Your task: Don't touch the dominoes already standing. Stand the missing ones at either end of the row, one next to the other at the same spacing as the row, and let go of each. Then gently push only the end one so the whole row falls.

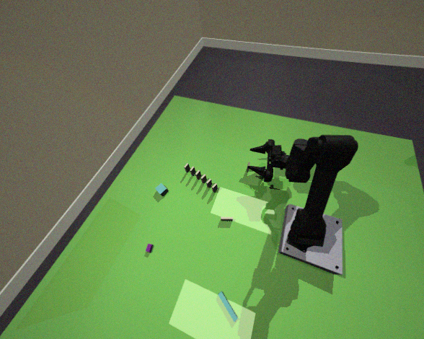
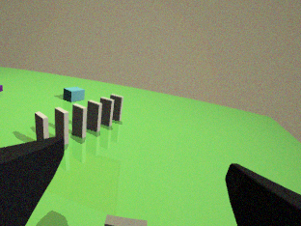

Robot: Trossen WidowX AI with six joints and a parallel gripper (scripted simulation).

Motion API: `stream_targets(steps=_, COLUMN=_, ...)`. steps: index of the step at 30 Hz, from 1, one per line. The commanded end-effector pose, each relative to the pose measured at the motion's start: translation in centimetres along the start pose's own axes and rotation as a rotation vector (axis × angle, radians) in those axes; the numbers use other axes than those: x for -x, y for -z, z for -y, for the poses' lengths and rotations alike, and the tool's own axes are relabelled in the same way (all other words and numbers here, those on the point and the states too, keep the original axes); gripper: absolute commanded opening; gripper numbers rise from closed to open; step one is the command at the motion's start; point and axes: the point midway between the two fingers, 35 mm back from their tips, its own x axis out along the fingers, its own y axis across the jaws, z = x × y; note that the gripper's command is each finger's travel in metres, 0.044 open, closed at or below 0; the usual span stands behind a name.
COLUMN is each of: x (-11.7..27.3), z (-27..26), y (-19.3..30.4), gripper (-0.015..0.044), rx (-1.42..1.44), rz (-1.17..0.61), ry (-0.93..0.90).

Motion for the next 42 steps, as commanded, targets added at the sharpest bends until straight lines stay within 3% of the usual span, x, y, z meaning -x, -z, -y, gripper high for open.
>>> stream_targets(steps=1, x=0.0, z=-0.2, y=-0.5, gripper=0.0440, rx=-0.017, rz=-0.004, ry=0.001)
stream_targets(steps=7, x=-4.0, z=5.1, y=0.2, gripper=0.0440, rx=-0.110, rz=-0.157, ry=0.148)
stream_targets(steps=13, x=-7.0, z=7.7, y=0.6, gripper=0.0440, rx=-0.126, rz=-0.460, ry=0.266)
stream_targets(steps=18, x=-7.5, z=6.9, y=0.3, gripper=0.0440, rx=-0.109, rz=-0.787, ry=0.274)
stream_targets(steps=26, x=-5.2, z=2.5, y=-2.5, gripper=0.0440, rx=-0.032, rz=-1.275, ry=0.133)
stream_targets(steps=34, x=-2.9, z=-0.3, y=-4.7, gripper=0.0440, rx=0.003, rz=-1.484, ry=0.017)
stream_targets(steps=42, x=-2.7, z=-0.5, y=-4.9, gripper=0.0440, rx=0.008, rz=-1.500, ry=0.007)
